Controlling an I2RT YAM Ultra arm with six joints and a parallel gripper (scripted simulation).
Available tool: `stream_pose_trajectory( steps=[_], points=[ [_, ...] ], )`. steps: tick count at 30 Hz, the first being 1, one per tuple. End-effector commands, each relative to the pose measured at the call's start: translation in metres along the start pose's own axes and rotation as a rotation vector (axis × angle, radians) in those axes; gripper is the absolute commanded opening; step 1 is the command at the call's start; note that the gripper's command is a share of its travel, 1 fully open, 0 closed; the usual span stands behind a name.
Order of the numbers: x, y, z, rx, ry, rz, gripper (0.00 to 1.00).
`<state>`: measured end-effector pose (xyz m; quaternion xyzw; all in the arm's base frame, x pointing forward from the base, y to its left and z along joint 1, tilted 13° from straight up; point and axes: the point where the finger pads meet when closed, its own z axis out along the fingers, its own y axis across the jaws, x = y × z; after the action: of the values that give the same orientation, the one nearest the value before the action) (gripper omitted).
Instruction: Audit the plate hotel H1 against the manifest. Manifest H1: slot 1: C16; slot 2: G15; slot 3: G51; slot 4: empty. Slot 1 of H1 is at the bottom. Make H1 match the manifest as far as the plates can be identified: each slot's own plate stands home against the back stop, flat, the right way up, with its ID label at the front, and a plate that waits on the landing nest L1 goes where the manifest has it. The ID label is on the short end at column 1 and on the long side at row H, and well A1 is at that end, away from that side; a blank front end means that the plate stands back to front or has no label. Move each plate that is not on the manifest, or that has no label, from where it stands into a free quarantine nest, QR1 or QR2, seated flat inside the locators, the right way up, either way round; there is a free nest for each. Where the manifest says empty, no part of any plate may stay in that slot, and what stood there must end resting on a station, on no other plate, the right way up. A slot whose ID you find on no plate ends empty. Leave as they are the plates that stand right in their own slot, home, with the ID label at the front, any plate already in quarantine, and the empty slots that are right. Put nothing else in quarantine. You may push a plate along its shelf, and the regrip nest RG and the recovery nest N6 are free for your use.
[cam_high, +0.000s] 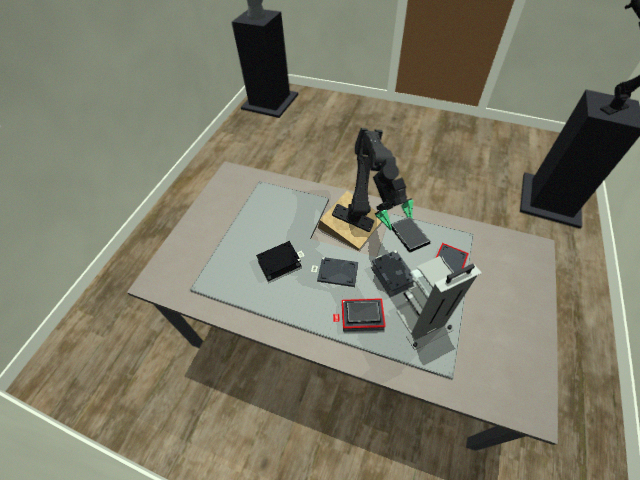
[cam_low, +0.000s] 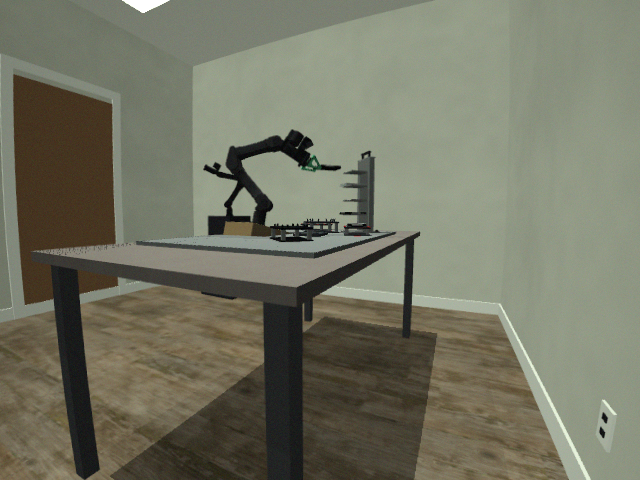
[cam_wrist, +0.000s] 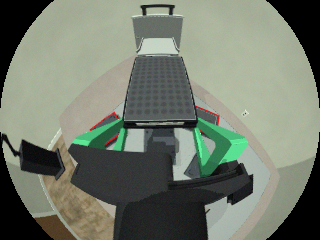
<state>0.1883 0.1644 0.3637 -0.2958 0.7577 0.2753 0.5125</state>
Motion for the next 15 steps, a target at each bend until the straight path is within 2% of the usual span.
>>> stream_pose_trajectory(
  steps=[1, 3, 6, 7, 9, 15],
  points=[
    [0.001, 0.001, -0.003, -0.006, -0.03, -0.017, 0.86],
    [0.005, 0.006, -0.001, -0.025, -0.028, -0.017, 0.86],
    [0.007, 0.005, 0.0, -0.019, -0.027, -0.014, 0.86],
    [-0.008, 0.007, -0.008, -0.013, -0.066, -0.029, 0.86],
    [0.01, 0.004, 0.002, -0.013, -0.027, -0.011, 0.86],
    [0.018, 0.004, 0.007, -0.014, -0.028, -0.011, 0.86]
  ],
)
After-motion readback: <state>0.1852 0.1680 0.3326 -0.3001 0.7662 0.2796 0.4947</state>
